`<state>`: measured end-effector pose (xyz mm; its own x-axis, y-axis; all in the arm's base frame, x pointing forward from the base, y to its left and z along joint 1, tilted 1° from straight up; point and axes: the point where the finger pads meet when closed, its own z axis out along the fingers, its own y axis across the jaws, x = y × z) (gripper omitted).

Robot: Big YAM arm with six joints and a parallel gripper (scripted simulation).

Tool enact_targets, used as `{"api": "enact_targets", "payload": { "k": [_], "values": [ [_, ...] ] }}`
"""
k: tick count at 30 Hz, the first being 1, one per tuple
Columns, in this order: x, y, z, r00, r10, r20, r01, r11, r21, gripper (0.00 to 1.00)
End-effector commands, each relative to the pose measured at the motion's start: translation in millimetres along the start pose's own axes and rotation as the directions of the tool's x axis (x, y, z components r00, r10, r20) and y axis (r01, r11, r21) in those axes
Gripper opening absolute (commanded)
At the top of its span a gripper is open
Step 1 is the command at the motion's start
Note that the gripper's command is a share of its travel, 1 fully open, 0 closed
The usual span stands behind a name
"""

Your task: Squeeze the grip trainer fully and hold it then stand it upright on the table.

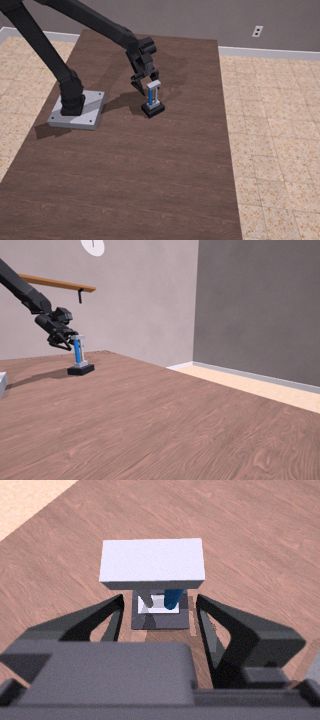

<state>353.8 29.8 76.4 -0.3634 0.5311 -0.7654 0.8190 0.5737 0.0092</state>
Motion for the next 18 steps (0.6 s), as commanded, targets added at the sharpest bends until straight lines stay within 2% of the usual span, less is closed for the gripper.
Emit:
{"api": "enact_targets", "payload": {
  "k": [1,13,14,18],
  "values": [
    [2.5,-0.4,10.8,1.000,-0.025,-0.002,0.025,1.000,0.009,0.76],
    [2.3,-0.2,21.9,1.000,-0.024,-0.002,0.024,1.000,0.009,0.76],
    [1.7,5.0,19.5,1.000,-0.024,0.000,0.024,1.000,-0.003,0.76],
    [2.5,-0.6,25.1,1.000,-0.025,-0.002,0.025,1.000,0.009,0.76]
  ]
}}
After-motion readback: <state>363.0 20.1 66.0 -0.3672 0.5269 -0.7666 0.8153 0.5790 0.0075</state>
